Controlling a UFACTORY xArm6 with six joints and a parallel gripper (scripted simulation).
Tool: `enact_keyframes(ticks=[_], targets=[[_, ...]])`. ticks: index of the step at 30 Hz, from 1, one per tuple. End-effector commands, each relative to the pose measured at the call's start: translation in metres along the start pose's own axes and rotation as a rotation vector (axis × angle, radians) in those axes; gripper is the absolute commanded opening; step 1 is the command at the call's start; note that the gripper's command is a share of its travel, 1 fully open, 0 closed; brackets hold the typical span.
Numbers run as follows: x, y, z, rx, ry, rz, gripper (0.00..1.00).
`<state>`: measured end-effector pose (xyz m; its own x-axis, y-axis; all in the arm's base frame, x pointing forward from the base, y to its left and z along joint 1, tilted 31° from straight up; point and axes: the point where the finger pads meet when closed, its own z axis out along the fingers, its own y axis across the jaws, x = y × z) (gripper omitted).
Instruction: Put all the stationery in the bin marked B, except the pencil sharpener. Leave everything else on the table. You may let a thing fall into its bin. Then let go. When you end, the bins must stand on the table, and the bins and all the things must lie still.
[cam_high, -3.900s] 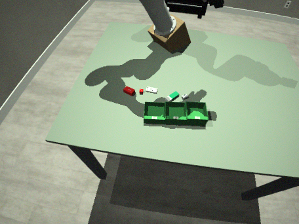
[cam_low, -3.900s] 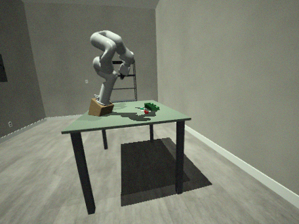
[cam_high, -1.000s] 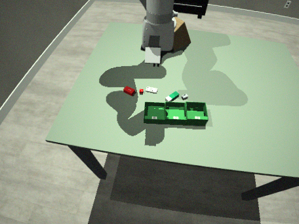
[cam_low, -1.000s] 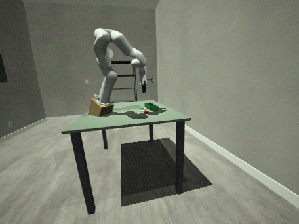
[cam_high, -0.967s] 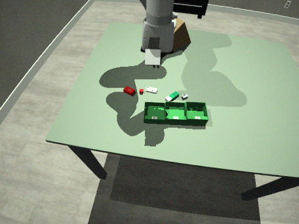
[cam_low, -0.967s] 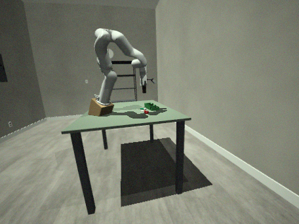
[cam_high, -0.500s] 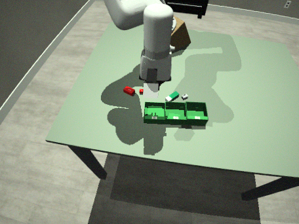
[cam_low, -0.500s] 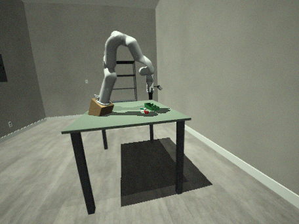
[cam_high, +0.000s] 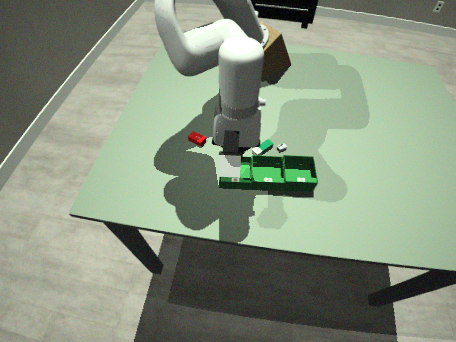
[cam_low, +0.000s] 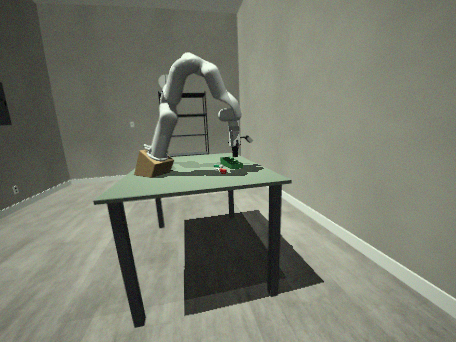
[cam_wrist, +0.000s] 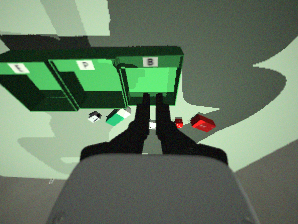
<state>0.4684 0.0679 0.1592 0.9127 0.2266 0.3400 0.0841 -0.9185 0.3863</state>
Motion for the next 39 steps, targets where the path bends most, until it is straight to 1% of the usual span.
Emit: enact_keyframes(ticks=[1, 16, 18, 23, 39], targets=[[0.001, 0.000, 0.004, 0.000, 0.002, 0.000, 0.07], [0.001, 0.000, 0.044, 0.000, 0.002, 0.000, 0.07], [0.001, 0.000, 0.044, 0.000, 0.002, 0.000, 0.07], [0.001, 0.000, 0.057, 0.000, 0.002, 0.000, 0.07], [0.001, 0.000, 0.058, 0.000, 0.002, 0.000, 0.07]])
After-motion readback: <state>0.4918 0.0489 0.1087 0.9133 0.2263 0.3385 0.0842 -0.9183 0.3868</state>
